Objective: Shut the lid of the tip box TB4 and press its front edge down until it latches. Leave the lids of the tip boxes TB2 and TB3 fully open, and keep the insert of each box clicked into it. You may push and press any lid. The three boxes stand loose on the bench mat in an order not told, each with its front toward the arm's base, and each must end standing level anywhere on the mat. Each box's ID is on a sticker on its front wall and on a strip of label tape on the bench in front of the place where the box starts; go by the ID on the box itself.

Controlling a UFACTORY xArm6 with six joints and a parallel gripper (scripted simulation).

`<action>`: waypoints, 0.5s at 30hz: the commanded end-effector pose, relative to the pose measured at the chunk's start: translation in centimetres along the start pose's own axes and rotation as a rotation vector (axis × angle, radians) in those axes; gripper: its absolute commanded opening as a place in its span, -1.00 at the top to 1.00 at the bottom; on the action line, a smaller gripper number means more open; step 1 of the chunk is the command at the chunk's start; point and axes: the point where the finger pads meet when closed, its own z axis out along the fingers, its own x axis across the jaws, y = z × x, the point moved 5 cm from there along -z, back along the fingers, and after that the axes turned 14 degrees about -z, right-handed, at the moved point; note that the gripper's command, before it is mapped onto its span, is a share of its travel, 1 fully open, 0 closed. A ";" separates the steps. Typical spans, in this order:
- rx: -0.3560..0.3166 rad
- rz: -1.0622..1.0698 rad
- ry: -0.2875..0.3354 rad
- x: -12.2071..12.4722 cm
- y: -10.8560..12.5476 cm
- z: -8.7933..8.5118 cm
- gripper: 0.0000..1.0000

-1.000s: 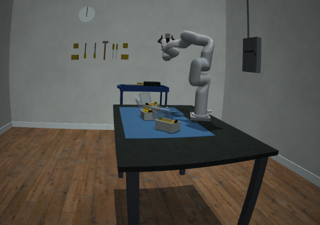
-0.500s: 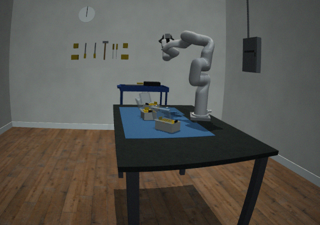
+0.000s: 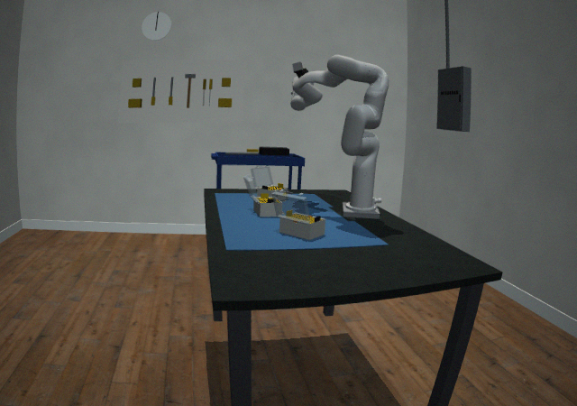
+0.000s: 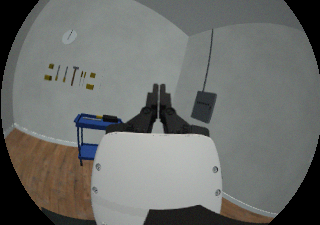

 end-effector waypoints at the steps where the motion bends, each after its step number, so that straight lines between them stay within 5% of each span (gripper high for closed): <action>1: -0.083 -0.120 0.001 0.1 0.9 -0.8 1.00; 15: -0.264 -0.424 -0.081 -0.1 2.8 -3.4 1.00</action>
